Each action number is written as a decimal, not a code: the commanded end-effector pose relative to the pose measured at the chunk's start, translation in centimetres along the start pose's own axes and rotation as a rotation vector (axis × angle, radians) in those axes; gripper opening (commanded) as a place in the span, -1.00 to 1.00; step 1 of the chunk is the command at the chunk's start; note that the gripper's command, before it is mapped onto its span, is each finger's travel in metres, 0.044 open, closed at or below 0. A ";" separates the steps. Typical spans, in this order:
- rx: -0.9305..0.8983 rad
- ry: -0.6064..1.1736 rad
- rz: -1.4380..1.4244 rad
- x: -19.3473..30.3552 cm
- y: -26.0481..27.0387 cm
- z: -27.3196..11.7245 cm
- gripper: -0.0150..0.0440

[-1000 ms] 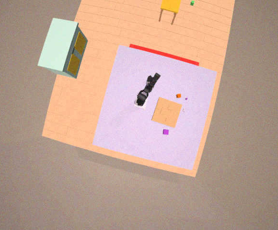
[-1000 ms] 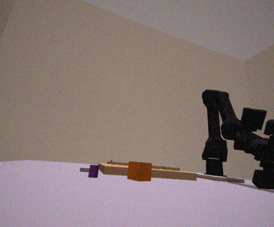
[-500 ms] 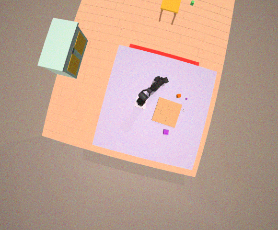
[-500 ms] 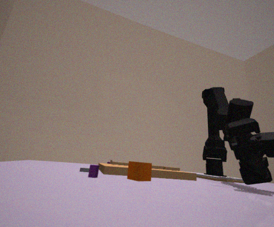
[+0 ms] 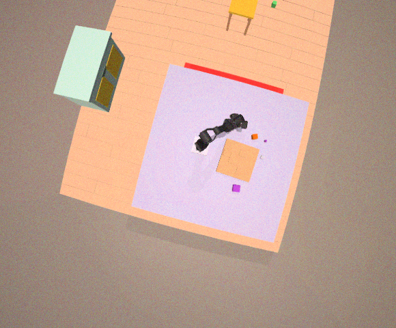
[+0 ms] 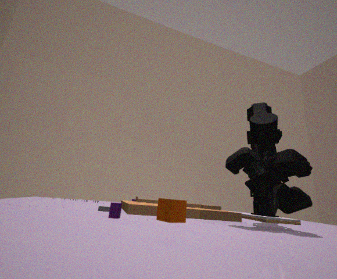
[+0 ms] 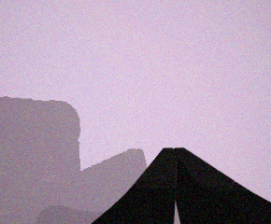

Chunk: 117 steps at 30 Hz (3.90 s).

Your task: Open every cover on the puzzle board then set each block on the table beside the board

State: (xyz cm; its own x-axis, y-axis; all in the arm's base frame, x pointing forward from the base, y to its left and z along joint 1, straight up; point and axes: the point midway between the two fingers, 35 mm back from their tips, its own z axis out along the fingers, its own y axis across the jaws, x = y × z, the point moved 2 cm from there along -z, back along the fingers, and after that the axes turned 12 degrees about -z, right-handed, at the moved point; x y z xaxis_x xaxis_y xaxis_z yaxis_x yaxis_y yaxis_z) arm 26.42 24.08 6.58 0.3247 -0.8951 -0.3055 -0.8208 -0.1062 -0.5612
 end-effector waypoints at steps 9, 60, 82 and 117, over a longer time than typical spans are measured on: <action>-0.038 0.135 0.321 4.2 -2.6 -0.8 -0.49; -0.124 0.747 1.672 19.9 -6.0 -12.0 -0.49; -0.124 0.747 1.672 20.1 -5.7 -11.5 -0.49; -0.124 0.747 1.672 21.2 -3.8 -8.8 -0.49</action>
State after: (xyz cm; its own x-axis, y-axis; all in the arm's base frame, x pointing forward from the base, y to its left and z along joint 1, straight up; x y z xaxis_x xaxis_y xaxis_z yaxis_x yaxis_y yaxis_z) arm 32.50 1.77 9.59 -0.9970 -0.0666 -0.0403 -0.0668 0.9978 0.0024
